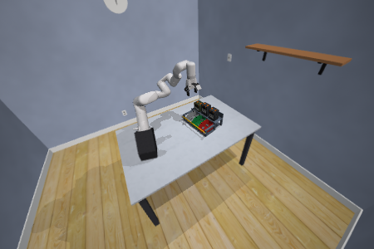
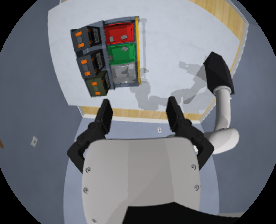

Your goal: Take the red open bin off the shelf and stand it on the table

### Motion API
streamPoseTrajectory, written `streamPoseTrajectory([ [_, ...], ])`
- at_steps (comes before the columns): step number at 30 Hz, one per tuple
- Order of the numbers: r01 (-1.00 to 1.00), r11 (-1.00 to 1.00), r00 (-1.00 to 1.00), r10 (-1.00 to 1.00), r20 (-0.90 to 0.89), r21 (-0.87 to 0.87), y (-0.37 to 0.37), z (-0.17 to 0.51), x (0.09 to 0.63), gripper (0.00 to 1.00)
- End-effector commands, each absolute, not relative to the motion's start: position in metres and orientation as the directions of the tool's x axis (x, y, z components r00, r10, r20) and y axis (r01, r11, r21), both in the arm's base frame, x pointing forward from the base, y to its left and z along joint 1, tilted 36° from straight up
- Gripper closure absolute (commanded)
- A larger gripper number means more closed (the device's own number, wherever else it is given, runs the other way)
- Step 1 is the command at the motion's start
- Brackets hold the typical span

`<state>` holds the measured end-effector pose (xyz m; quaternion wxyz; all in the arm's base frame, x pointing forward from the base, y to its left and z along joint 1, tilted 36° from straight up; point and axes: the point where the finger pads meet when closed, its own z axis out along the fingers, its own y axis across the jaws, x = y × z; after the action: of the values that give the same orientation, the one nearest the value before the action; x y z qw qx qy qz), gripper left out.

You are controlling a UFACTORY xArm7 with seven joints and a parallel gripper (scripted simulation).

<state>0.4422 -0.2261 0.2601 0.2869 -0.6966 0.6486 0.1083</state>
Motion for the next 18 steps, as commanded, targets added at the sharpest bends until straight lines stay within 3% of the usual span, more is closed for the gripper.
streamPoseTrajectory([
  [1,-0.965,0.008,0.135,-0.843,-0.521,-0.262,-0.2275,0.2607,0.4402,0.0],
  [18,-0.965,0.008,0.135,-0.843,-0.521,-0.262,-0.2281,0.2596,0.4379,0.0],
])
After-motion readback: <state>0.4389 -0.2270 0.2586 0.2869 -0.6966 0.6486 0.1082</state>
